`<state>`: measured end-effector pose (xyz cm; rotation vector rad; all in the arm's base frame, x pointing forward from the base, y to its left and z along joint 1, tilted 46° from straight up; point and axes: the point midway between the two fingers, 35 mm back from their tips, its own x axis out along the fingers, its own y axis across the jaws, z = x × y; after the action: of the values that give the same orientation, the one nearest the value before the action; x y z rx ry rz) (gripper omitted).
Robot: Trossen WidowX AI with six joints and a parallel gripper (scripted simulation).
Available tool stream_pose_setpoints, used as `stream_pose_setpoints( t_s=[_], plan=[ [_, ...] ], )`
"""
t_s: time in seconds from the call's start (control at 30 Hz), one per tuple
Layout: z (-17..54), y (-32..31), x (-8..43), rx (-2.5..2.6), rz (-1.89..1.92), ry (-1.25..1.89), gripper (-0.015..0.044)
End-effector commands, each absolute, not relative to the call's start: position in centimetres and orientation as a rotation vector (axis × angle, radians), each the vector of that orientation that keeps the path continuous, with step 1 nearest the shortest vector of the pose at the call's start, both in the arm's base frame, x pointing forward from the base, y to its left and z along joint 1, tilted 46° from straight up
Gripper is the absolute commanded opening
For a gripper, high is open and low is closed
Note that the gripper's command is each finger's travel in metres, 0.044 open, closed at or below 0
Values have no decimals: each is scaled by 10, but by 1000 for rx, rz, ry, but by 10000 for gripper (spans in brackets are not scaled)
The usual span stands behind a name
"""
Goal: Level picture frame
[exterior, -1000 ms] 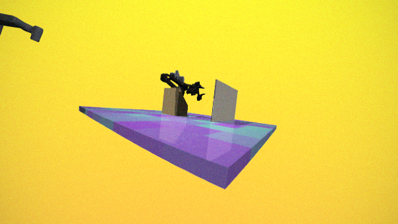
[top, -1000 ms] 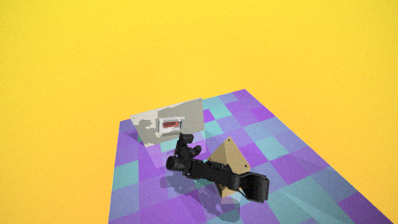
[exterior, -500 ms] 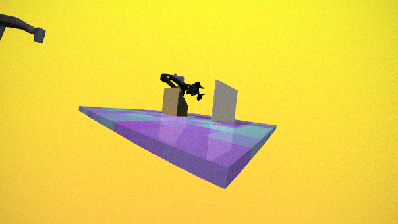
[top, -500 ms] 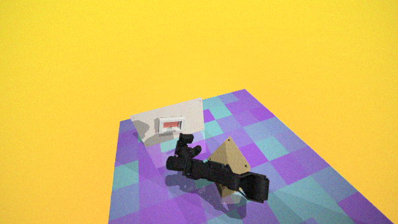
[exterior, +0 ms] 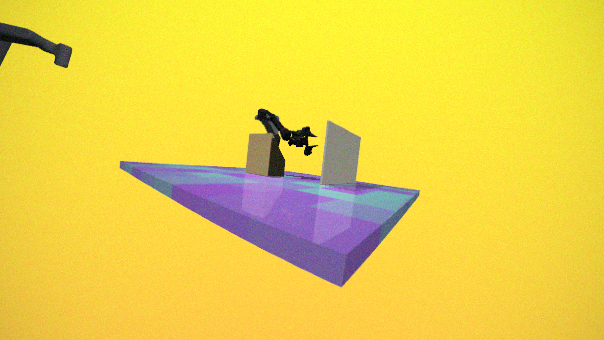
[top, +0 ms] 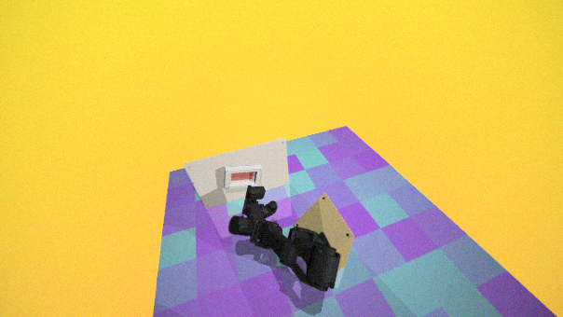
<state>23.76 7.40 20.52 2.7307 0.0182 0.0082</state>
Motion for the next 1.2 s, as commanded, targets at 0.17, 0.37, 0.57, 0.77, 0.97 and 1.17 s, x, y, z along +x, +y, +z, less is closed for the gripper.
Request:
stream_pose_setpoints(
  t_s=[0.17,0.37,0.57,0.77,0.97,1.17],
  plan=[
    [190,89,274,2653,5,15,260],
    [185,84,283,2651,5,15,260],
    [185,84,285,2651,5,15,260],
    [190,87,319,2651,7,15,260],
    [185,85,363,2650,10,14,260],
    [185,85,363,2650,10,14,260]
  ],
)
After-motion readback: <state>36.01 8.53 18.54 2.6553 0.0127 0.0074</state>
